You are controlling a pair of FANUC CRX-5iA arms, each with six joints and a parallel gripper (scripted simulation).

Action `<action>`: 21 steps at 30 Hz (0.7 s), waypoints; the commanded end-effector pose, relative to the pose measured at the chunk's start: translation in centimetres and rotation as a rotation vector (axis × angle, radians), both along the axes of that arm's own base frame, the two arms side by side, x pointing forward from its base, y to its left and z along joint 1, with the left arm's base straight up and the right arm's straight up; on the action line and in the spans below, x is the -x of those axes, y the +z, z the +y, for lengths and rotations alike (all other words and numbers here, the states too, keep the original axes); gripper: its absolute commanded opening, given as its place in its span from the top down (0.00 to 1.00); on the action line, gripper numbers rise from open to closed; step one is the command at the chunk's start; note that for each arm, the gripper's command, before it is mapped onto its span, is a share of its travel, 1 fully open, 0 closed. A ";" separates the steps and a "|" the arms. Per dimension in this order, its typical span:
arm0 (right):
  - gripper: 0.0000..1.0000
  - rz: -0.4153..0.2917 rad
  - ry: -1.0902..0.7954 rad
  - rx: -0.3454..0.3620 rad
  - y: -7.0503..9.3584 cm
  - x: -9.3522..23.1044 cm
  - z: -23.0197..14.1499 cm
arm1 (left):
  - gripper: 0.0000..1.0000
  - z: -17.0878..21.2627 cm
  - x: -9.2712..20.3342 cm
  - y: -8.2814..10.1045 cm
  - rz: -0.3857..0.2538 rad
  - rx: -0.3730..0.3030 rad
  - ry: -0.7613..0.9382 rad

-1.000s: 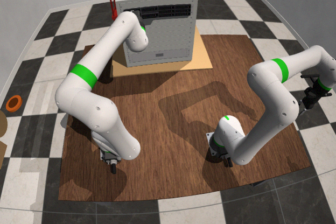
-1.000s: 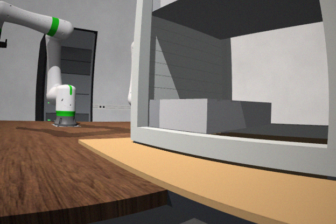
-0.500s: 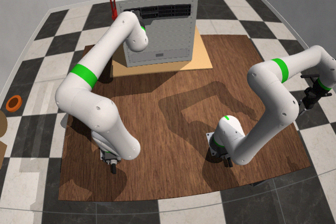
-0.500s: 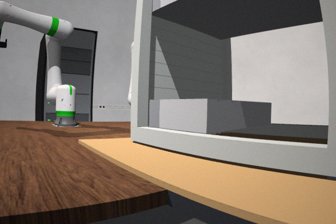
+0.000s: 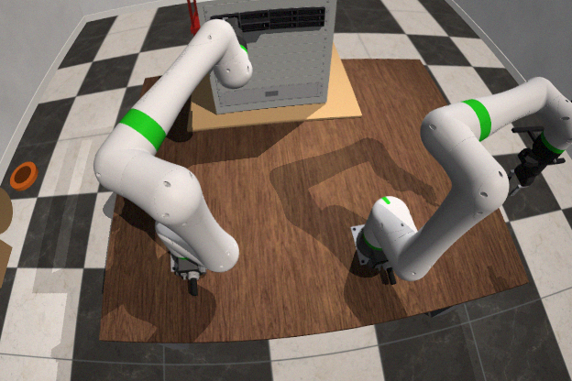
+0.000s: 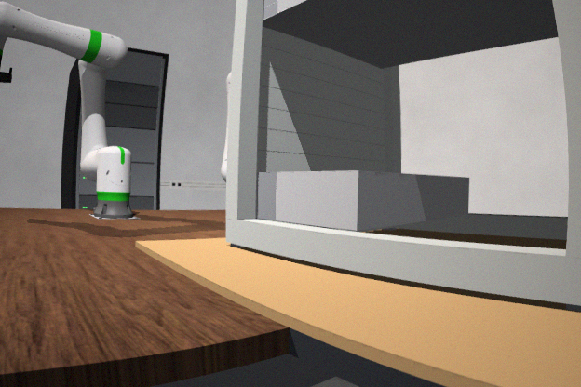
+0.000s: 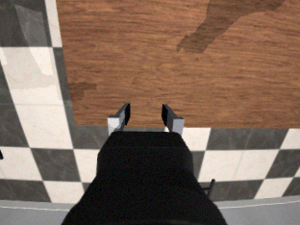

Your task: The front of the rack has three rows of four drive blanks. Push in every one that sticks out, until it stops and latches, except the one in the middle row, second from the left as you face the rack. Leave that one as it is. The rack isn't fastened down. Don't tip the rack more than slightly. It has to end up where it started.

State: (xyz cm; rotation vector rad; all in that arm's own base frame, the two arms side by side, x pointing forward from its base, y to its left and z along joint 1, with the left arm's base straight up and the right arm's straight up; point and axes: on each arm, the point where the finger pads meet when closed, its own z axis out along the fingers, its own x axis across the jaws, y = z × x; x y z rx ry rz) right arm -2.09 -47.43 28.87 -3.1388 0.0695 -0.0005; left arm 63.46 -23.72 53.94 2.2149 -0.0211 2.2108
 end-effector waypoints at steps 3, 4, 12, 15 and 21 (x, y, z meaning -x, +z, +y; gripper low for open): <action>0.00 0.000 0.000 0.002 0.1 0.0 0.0 | 1.00 0.0 0.0 0.1 -0.002 0.001 0.000; 0.00 0.000 0.000 0.002 0.1 0.0 0.0 | 1.00 0.0 0.0 0.1 -0.002 0.001 0.000; 0.00 0.000 0.000 0.002 0.1 0.0 0.0 | 1.00 0.0 0.2 0.1 -0.002 0.001 0.000; 0.00 0.000 0.000 0.002 0.1 0.0 0.0 | 1.00 0.0 0.6 0.1 -0.002 0.001 0.000; 0.00 0.000 0.000 0.002 0.1 0.0 0.0 | 1.00 0.1 2.7 0.1 -0.002 0.001 0.000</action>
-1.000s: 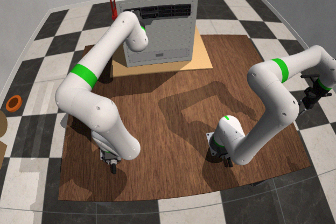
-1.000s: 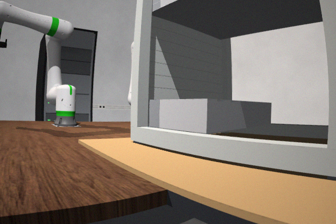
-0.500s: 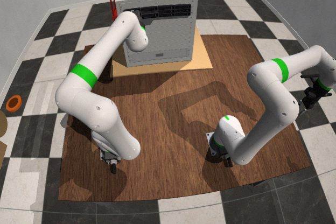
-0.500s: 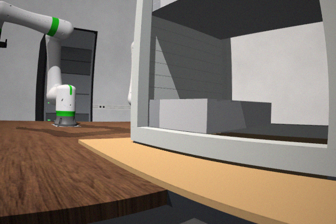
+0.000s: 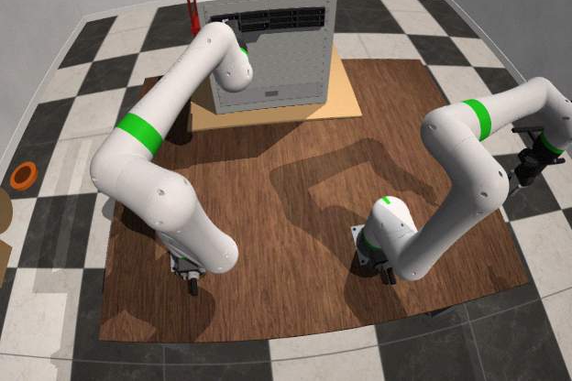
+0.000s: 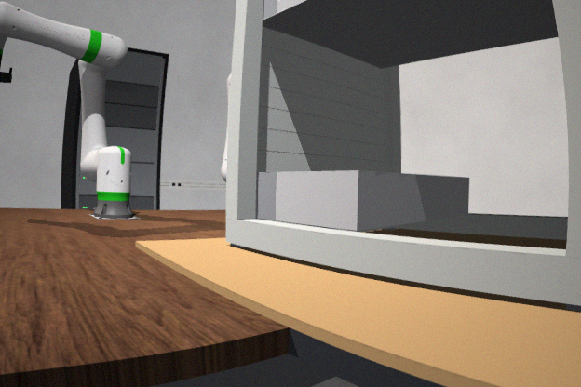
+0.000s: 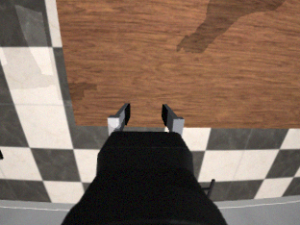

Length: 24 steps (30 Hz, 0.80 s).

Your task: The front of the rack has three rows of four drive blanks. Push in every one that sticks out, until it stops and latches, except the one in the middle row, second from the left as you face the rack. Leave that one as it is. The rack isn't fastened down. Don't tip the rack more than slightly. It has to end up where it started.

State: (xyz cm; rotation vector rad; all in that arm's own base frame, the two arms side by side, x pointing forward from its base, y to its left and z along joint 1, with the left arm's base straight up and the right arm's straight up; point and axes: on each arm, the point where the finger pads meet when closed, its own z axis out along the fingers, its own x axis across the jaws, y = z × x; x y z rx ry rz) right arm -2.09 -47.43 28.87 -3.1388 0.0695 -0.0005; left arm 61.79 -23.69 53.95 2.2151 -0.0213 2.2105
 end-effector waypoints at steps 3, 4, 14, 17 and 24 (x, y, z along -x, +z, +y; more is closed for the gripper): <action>0.00 0.000 0.000 0.002 0.1 0.0 0.0 | 1.00 0.1 2.8 0.1 -0.002 0.001 0.000; 0.00 0.000 0.000 0.002 0.1 0.0 0.0 | 1.00 0.1 3.5 0.1 -0.002 0.001 0.000; 0.00 0.000 0.000 0.002 0.1 0.0 0.0 | 1.00 0.1 7.4 0.1 -0.002 0.001 0.000; 0.00 0.000 0.000 0.002 0.1 0.0 0.0 | 1.00 0.1 7.9 0.1 -0.002 0.001 0.000; 0.00 0.000 0.000 0.002 0.1 0.0 0.0 | 0.00 0.2 8.1 0.1 -0.002 0.001 0.000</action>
